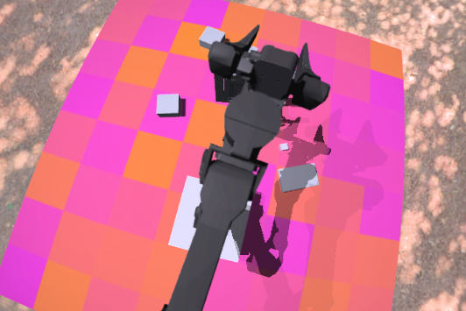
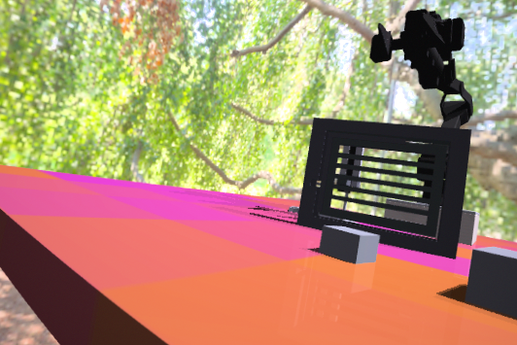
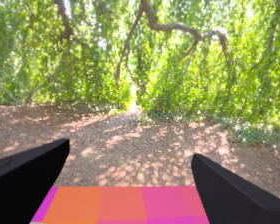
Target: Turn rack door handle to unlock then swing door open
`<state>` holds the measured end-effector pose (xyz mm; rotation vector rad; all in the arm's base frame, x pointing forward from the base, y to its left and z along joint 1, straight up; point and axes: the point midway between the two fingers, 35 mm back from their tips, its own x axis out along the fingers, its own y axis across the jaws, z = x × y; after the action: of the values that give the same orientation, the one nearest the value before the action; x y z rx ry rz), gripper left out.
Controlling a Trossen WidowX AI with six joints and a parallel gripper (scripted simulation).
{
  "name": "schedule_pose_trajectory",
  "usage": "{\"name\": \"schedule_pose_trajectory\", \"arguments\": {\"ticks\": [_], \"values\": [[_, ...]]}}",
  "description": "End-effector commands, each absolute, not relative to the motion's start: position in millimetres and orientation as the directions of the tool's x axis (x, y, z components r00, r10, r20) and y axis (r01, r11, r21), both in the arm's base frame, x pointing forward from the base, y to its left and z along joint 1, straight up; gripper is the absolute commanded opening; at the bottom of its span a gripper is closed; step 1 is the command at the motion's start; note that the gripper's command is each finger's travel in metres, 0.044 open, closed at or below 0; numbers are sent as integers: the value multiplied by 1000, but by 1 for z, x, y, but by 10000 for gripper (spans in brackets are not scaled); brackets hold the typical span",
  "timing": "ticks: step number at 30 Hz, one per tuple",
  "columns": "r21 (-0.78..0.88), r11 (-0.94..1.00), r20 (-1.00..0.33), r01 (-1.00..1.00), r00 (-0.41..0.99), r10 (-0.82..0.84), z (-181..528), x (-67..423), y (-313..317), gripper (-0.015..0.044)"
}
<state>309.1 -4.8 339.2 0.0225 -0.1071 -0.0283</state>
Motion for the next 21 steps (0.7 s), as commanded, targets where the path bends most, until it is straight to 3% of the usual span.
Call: {"name": "schedule_pose_trajectory", "arguments": {"ticks": [1, 5, 21], "values": [[23, 999, 104, 27, 994, -30, 339, 309, -5, 374], [6, 999, 54, 33, 998, -34, 334, 317, -7, 290], [-111, 994, -344, 24, 937, -61, 285, 361, -22, 290]]}}
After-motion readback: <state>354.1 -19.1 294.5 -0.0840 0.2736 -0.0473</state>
